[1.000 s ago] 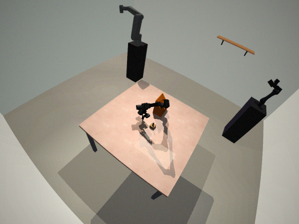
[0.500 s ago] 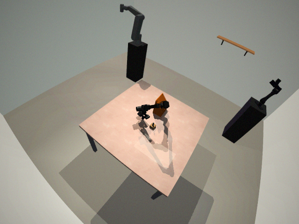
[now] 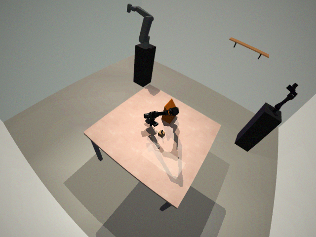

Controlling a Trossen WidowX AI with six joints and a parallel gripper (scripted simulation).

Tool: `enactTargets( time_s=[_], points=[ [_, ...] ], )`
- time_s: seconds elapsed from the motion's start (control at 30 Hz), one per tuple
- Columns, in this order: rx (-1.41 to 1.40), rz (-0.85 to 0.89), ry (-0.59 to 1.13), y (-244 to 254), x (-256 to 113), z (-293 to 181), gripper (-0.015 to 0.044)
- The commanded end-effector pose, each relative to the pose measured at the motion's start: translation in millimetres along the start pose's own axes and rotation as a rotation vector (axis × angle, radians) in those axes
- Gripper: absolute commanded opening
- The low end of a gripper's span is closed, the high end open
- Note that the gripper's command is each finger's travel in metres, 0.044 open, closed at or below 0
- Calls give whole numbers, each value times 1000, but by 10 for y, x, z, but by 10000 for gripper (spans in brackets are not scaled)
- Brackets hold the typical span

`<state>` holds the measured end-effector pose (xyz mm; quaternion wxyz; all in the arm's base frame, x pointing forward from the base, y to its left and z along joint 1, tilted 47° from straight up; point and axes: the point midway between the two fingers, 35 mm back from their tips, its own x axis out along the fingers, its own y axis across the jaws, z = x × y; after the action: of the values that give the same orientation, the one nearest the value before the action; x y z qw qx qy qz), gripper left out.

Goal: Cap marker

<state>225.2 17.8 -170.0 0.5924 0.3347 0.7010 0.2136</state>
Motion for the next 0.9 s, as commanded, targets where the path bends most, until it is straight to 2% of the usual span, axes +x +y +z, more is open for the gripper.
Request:
enactTargets(
  time_s=[0.0, 0.1, 0.2, 0.87],
  points=[
    [3, 5, -2, 6, 4, 1, 102],
    [3, 5, -2, -1, 4, 4, 82],
    [3, 4, -3, -3, -39, 9, 3],
    [3, 1, -3, -14, -606, 2, 0]
  ],
)
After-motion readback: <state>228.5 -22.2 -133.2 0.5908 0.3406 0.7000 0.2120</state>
